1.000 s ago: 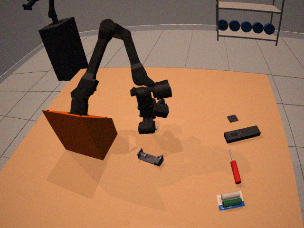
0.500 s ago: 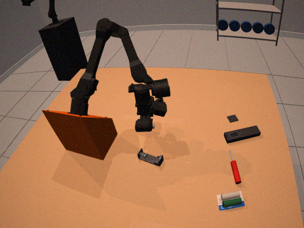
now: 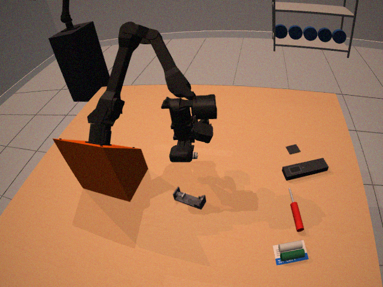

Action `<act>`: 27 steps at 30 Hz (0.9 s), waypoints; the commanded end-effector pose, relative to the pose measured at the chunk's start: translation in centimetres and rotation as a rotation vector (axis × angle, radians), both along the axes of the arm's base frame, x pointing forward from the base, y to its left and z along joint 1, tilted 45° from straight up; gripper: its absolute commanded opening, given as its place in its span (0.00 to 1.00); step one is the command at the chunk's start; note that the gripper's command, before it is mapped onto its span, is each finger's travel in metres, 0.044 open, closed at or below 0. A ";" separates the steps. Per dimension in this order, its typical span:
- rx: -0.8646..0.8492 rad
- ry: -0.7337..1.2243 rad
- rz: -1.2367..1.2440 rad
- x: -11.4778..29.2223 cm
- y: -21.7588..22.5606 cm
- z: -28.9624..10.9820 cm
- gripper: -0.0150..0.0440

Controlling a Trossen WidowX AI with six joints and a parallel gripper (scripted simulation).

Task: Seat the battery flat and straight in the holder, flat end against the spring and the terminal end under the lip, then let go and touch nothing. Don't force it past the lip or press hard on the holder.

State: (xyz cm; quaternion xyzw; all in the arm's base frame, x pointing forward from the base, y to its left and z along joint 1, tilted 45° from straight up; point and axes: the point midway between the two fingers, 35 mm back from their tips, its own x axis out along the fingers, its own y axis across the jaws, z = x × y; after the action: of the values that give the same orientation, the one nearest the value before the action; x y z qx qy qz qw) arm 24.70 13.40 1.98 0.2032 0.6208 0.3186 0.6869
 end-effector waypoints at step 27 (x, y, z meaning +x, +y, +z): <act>-0.020 0.227 -0.302 4.4 -10.7 -7.9 0.38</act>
State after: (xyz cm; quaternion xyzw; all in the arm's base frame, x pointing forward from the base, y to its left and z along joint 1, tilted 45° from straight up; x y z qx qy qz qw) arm 29.04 2.59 -5.38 0.3195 0.6642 0.1894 0.6488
